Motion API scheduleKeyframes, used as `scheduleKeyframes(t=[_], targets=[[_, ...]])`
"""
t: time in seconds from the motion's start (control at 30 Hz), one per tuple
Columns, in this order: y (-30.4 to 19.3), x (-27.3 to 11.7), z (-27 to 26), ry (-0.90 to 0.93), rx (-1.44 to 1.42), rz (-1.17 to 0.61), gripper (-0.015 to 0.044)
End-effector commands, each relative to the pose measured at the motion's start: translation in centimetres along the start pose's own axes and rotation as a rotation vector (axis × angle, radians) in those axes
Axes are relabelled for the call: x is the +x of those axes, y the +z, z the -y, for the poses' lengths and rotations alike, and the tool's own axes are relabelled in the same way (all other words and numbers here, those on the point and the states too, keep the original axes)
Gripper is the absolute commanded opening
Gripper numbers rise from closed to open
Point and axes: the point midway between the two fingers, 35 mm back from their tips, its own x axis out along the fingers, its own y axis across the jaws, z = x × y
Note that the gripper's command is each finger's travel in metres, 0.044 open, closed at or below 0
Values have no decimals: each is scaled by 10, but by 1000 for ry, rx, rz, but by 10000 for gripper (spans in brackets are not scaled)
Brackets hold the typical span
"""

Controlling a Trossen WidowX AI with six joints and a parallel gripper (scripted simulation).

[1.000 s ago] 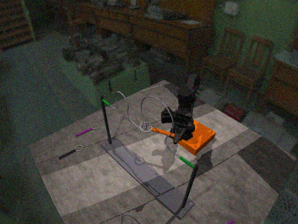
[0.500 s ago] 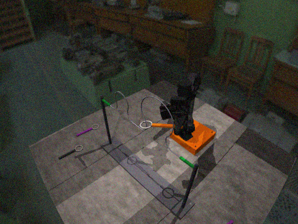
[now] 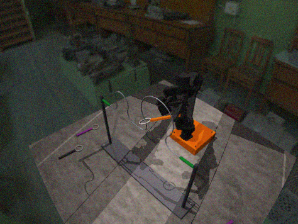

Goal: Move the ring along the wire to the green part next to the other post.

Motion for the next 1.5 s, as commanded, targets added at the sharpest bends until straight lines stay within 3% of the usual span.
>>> scheduleKeyframes(t=[0.0,0.47,1.47], targets=[[-1,-2,-10,24,38,-12,-150],[1,-4,-22,19,28,-12,-150],[2,-4,-14,-149,-274,25,-150]])
